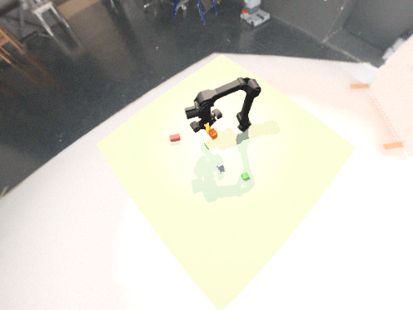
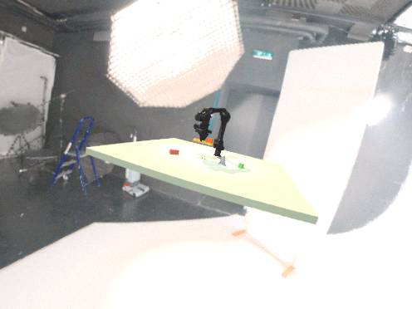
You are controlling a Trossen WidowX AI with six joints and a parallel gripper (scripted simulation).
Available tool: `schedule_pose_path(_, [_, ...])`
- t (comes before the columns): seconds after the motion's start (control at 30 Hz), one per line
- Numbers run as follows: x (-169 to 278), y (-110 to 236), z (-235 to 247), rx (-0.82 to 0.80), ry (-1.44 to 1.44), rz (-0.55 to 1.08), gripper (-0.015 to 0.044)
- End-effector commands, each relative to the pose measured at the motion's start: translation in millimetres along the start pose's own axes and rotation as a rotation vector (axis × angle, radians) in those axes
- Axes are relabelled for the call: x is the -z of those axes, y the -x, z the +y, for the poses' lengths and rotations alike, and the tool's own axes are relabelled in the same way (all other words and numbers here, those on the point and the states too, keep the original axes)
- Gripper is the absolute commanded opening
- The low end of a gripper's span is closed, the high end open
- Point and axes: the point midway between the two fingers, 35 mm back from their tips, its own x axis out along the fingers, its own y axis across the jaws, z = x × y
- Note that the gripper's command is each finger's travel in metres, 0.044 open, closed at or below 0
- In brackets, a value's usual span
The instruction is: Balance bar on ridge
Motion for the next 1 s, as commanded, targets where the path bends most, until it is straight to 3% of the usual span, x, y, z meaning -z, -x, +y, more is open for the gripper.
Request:
schedule_pose_path(0.0, [7.1, 4.5, 6.2, -0.008, -0.002, -0.003, 0.0000])
schedule_pose_path(0.97, [98.2, 8.6, 47.7, -0.011, -0.023, 0.004, 0.0000])
